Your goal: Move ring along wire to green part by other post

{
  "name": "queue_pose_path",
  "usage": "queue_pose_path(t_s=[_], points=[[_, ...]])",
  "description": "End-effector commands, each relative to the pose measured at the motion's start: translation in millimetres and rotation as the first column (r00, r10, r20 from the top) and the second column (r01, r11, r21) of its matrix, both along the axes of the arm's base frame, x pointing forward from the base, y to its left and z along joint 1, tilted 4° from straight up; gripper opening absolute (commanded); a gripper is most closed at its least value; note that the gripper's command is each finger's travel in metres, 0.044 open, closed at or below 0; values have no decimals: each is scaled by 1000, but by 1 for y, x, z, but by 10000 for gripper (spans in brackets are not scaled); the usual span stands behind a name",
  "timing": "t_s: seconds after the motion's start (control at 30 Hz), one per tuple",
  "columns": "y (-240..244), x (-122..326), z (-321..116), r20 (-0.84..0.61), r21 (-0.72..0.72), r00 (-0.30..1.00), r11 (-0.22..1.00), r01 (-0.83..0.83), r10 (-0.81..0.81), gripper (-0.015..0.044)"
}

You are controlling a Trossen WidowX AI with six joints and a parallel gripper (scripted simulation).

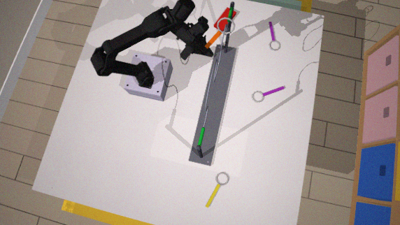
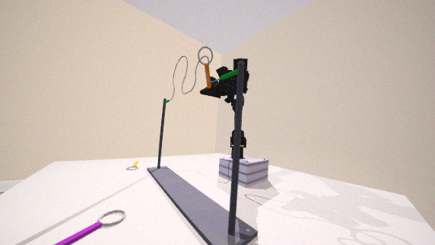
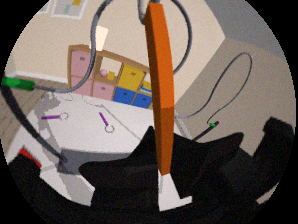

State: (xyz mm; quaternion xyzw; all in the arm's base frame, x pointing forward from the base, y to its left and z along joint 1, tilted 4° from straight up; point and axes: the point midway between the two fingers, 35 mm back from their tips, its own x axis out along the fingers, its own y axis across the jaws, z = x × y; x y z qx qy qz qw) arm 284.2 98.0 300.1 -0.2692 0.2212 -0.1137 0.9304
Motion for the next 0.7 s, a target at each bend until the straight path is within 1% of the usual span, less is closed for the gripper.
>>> queue_pose_path(t_s=[0.0,0.37,0.67], points=[[-6,0,3,2,-80,1000,997,3,-2,-150],[-18,0,14,9,-318,1000,948,4,-2,-150],[-27,0,26,14,-512,1000,859,7,1,-150]])
